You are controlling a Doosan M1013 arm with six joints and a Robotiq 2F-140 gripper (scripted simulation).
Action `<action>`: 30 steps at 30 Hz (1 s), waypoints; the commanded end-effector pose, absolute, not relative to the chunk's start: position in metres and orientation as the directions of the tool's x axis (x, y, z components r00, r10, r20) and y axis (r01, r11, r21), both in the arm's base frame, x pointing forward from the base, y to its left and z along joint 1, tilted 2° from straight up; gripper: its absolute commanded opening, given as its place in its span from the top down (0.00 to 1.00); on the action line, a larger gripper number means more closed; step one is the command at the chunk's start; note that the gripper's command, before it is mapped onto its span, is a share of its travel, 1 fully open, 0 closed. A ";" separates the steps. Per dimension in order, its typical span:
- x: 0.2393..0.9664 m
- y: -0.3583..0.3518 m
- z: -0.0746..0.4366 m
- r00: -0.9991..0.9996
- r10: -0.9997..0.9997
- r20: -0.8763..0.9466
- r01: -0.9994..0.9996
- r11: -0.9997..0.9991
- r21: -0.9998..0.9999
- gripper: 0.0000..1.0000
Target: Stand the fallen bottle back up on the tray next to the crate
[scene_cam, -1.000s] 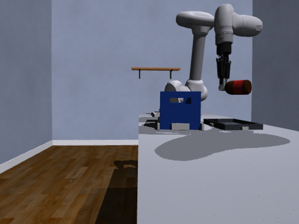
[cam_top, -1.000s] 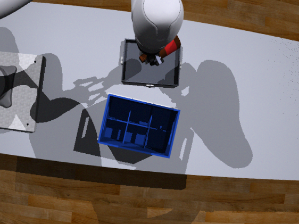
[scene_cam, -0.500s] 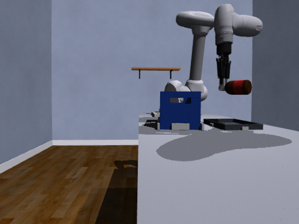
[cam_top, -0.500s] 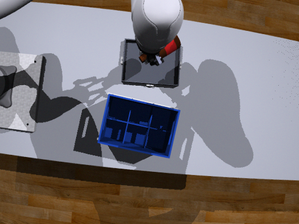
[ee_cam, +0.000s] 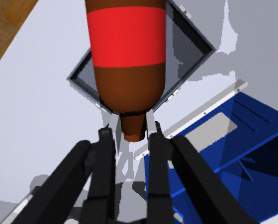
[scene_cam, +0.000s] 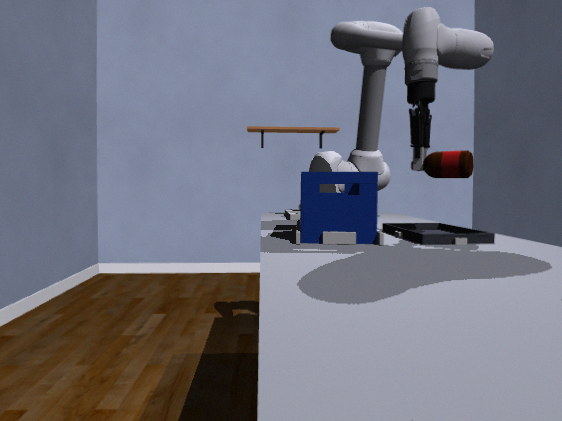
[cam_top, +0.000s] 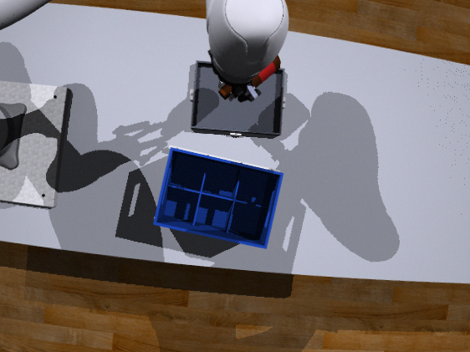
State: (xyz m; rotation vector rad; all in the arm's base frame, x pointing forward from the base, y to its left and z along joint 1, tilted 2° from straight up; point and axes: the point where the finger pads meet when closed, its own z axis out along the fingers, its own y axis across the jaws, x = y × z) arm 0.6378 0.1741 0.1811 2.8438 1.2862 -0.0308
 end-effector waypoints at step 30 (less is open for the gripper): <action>0.638 0.174 0.181 0.566 0.824 -0.026 0.825 -0.566 0.006 0.90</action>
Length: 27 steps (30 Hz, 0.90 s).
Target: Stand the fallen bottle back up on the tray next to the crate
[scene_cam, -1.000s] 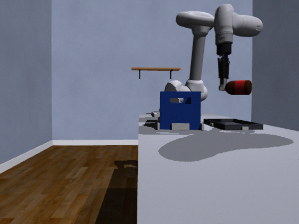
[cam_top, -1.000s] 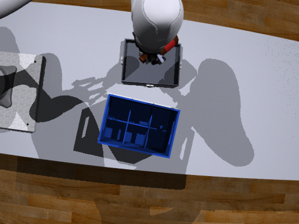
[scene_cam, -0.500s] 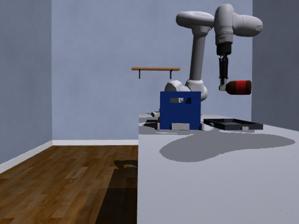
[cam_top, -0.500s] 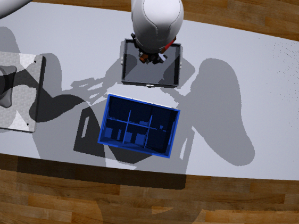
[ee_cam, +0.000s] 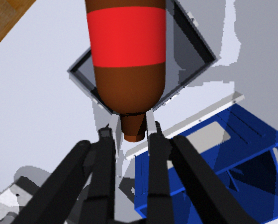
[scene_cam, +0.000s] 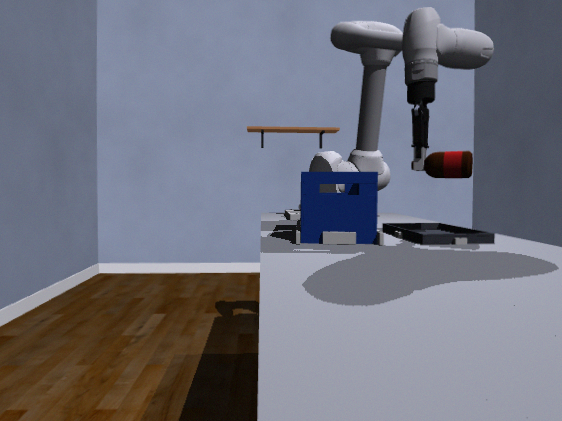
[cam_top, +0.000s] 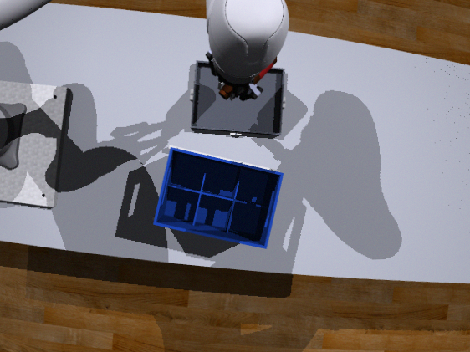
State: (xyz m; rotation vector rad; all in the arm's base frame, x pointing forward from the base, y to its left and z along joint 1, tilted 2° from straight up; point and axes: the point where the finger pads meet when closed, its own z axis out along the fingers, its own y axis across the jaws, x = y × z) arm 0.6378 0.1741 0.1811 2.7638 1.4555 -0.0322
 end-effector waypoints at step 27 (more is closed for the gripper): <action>0.638 0.174 0.181 0.539 0.842 -0.026 0.842 -0.539 0.005 0.90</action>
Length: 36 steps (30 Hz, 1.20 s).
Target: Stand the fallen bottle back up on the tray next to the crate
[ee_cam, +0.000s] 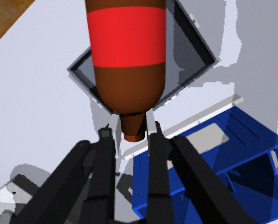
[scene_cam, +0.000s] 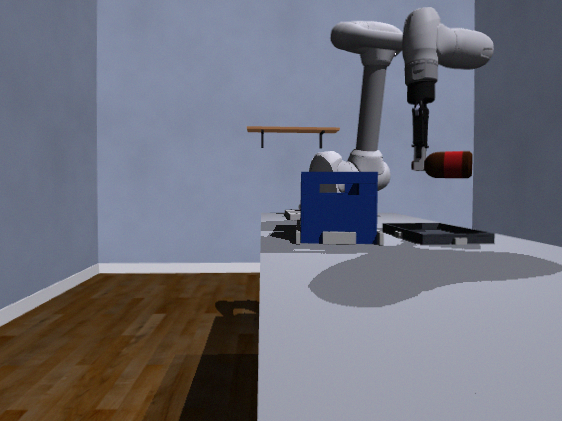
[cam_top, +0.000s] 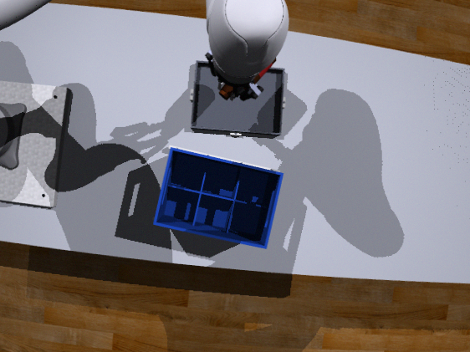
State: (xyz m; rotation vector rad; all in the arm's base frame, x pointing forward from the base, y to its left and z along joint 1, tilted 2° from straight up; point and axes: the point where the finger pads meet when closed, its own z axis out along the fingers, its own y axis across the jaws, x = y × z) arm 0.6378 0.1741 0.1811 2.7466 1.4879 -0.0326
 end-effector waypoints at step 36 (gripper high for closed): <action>0.638 0.174 0.181 0.333 0.943 -0.027 0.943 -0.333 -0.001 0.90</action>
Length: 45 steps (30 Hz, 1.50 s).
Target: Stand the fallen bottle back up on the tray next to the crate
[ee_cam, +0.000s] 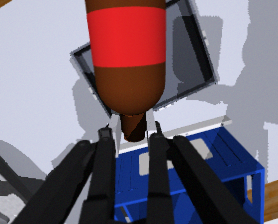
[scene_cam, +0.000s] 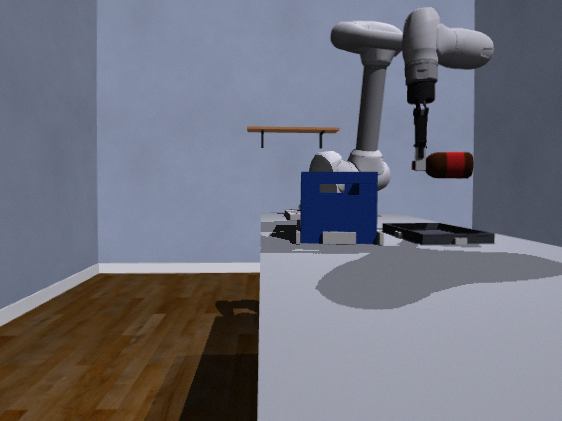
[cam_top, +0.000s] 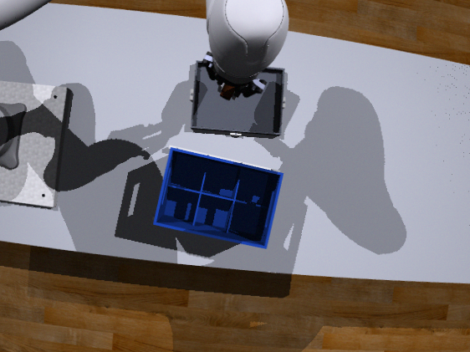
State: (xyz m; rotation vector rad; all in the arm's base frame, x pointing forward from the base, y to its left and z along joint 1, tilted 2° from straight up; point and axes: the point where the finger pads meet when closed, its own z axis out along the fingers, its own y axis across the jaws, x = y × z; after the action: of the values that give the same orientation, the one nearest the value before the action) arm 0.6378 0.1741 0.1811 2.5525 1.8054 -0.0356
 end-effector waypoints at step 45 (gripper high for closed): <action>0.638 0.174 0.181 0.120 0.992 -0.026 0.993 -0.120 -0.007 0.90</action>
State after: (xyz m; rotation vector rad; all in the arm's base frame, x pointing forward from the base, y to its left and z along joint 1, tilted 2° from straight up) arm 0.6378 0.1741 0.1811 2.3883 2.0186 -0.0384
